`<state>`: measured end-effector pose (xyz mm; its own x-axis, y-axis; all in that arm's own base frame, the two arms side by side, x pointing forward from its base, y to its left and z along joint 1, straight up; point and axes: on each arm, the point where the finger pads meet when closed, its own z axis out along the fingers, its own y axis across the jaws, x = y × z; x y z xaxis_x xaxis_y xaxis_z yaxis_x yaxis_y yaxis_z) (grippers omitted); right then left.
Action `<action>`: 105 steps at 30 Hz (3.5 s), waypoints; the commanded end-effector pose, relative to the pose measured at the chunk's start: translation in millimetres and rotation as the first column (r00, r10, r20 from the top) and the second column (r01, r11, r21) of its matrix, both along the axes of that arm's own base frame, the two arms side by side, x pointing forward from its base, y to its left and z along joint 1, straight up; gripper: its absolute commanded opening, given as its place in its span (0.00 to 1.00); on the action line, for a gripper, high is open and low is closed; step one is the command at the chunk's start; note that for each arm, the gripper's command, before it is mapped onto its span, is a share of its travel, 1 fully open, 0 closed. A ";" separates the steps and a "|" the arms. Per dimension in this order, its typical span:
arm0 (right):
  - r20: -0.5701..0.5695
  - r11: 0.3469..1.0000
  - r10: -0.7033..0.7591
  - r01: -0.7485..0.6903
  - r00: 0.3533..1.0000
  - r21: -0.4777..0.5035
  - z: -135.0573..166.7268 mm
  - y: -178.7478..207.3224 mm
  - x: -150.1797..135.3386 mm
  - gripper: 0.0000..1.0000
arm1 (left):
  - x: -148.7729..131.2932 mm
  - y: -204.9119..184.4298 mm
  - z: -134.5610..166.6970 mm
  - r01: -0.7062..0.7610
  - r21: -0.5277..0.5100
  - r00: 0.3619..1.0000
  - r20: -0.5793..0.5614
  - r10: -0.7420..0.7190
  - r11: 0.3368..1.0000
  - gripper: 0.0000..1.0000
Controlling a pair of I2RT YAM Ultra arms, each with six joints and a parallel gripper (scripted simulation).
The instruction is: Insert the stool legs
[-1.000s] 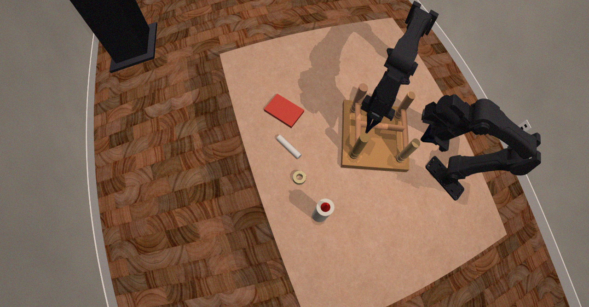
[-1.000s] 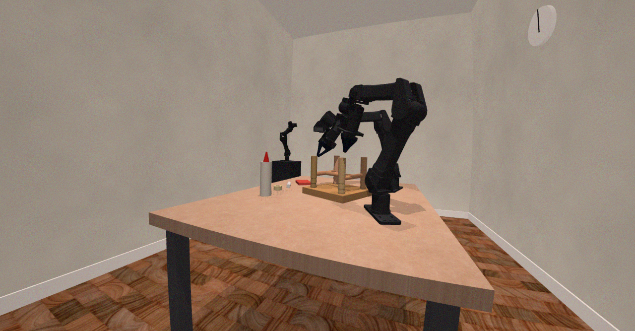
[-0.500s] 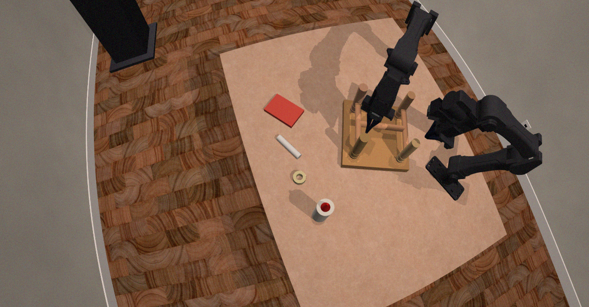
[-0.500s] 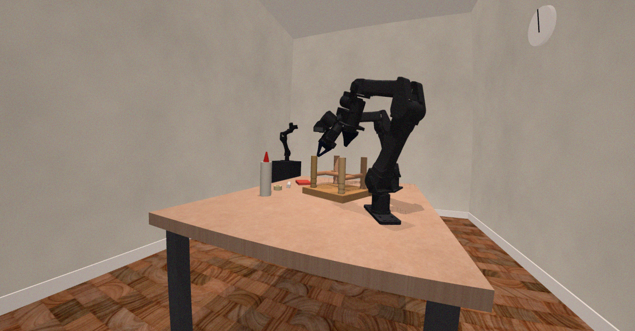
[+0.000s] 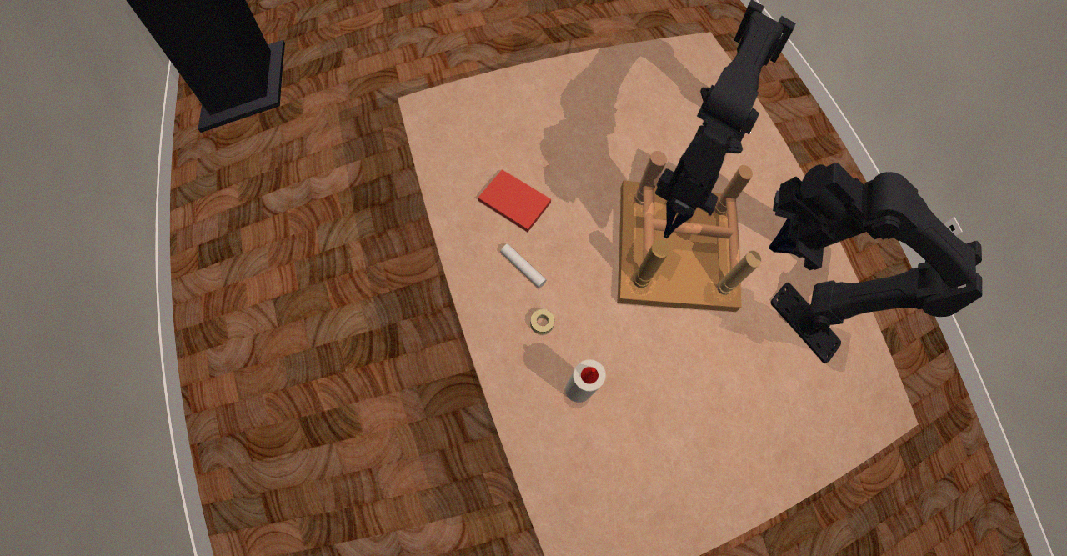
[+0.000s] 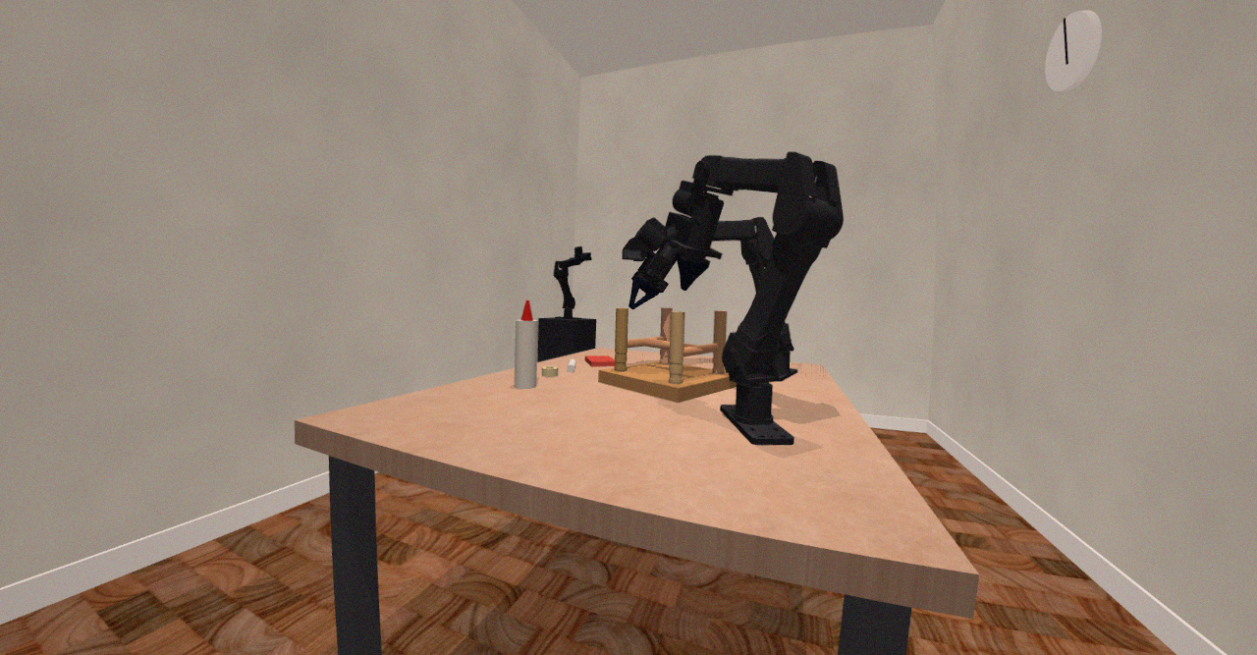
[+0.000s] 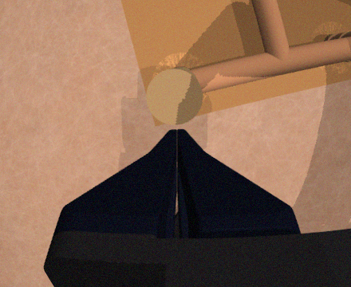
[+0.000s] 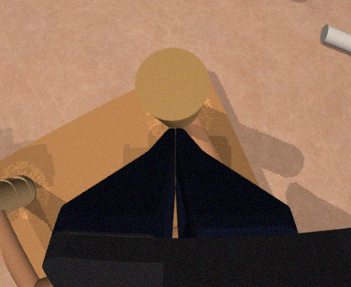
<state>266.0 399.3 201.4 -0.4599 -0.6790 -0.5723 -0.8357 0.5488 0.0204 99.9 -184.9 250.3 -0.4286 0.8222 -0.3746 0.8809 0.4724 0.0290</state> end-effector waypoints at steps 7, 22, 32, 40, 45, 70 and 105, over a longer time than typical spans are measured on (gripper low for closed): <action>0.028 0.999 -0.007 0.005 1.000 0.047 44.0 -12.4 -1.1 0.00 | -1.5 -0.7 13.8 0.004 -0.041 1.000 0.023 -0.003 0.999 0.00; 0.042 0.998 0.010 -0.012 0.999 0.065 51.9 -17.8 -15.6 0.00 | -1.5 -0.7 13.8 0.004 -0.041 1.000 0.023 -0.003 0.999 0.00; 0.068 0.995 0.002 -0.010 0.998 0.103 74.5 -12.6 -8.4 0.00 | -1.5 -0.7 13.8 0.004 -0.041 1.000 0.023 -0.003 0.999 0.00; -0.007 0.998 -0.053 0.053 0.999 -0.031 52.0 -47.3 -5.1 0.00 | -11.5 -25.9 6.7 0.099 0.015 0.995 -0.018 -0.098 0.995 0.00; -0.079 0.984 -0.108 0.095 0.991 -0.150 41.7 -81.2 -5.2 0.00 | -32.9 -58.2 8.3 0.224 0.048 0.974 -0.046 -0.222 0.973 0.00; -0.149 0.939 -0.253 0.206 0.956 -0.276 66.7 -156.4 -5.2 0.00 | -125.3 -139.7 2.2 0.536 0.098 0.844 -0.092 -0.528 0.839 0.00; -0.168 0.943 -0.227 0.173 0.959 -0.285 61.1 -148.3 -13.7 0.00 | -118.5 -135.4 -9.7 0.527 0.141 0.850 -0.102 -0.517 0.838 0.00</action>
